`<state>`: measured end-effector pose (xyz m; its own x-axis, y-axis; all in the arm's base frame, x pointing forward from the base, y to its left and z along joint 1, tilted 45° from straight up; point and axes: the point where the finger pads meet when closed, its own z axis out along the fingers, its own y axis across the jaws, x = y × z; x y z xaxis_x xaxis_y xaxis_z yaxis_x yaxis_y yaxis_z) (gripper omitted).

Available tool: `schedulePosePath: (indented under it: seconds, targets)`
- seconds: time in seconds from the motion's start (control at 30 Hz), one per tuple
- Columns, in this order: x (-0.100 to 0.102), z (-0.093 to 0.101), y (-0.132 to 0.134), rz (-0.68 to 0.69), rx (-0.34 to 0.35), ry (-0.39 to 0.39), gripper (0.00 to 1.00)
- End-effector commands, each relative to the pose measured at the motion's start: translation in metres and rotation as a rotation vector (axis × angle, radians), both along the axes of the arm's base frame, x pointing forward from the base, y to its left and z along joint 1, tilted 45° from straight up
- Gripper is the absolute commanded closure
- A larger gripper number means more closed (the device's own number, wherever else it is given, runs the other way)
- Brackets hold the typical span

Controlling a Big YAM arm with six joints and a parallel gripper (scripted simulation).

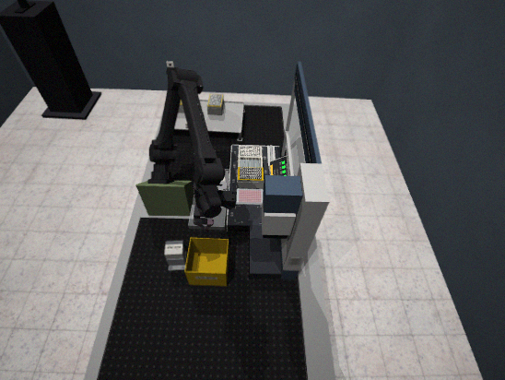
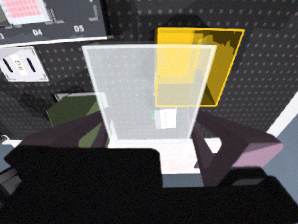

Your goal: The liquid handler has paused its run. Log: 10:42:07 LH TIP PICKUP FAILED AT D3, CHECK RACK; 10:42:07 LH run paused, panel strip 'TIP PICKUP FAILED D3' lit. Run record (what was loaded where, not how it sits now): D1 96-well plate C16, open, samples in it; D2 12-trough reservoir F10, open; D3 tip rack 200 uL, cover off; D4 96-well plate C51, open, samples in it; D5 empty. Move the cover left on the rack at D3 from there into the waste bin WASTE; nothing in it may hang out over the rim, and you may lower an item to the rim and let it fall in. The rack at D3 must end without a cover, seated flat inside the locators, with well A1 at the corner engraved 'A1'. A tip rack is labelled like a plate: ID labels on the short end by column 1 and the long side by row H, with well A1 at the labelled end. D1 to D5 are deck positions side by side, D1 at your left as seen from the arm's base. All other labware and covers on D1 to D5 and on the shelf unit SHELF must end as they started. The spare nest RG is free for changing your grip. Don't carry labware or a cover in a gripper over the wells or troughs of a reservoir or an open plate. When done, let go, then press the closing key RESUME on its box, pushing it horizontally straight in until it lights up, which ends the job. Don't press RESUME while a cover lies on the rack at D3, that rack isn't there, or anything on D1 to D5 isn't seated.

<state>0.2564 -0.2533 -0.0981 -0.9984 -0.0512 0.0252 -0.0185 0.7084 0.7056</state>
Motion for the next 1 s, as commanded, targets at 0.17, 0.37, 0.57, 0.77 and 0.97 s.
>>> schedulePosePath:
  seconds: [0.17, 0.37, 0.57, 0.77, 0.97]
  targets:
    - [0.009, -0.023, -0.05, -0.006, -0.034, -0.031, 1.0]
    - [0.013, -0.037, -0.061, 0.007, -0.034, -0.031, 1.0]
    - [0.009, -0.058, -0.085, -0.006, -0.035, -0.03, 1.0]
    - [0.015, -0.049, -0.07, 0.025, -0.03, -0.03, 1.0]
    - [0.008, -0.054, -0.081, -0.013, -0.033, -0.019, 1.0]
